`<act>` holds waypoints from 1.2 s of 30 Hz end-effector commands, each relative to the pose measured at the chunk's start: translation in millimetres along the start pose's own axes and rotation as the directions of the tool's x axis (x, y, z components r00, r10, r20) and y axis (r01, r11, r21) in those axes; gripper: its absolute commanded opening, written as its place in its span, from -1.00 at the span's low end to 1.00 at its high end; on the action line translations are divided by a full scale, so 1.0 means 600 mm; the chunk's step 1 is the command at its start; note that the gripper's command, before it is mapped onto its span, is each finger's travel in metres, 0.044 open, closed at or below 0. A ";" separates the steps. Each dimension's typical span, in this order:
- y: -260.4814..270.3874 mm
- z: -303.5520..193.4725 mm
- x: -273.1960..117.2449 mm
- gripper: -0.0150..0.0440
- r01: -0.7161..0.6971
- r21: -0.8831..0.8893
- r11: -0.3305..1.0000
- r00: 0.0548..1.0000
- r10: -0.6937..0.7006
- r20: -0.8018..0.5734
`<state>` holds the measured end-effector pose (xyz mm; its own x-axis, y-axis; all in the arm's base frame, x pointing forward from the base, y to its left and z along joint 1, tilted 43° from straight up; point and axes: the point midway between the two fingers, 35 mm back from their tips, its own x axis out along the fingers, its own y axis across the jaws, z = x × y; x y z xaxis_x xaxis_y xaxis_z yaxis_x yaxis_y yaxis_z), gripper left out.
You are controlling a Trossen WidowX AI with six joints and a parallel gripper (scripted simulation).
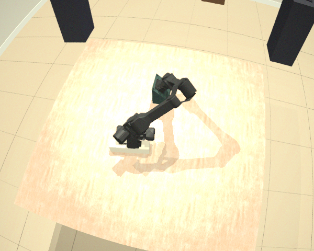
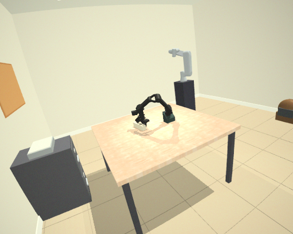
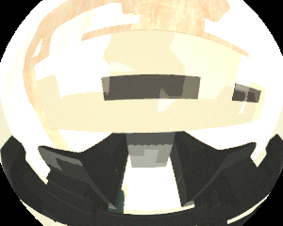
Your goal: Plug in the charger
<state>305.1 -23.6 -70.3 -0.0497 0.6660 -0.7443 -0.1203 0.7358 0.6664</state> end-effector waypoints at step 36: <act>0.002 0.013 -0.010 -0.49 0.000 -0.022 1.000 1.000 0.000 0.022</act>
<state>306.1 -24.1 -68.8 -0.0532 0.6645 -0.7454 -0.1256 0.7360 0.6652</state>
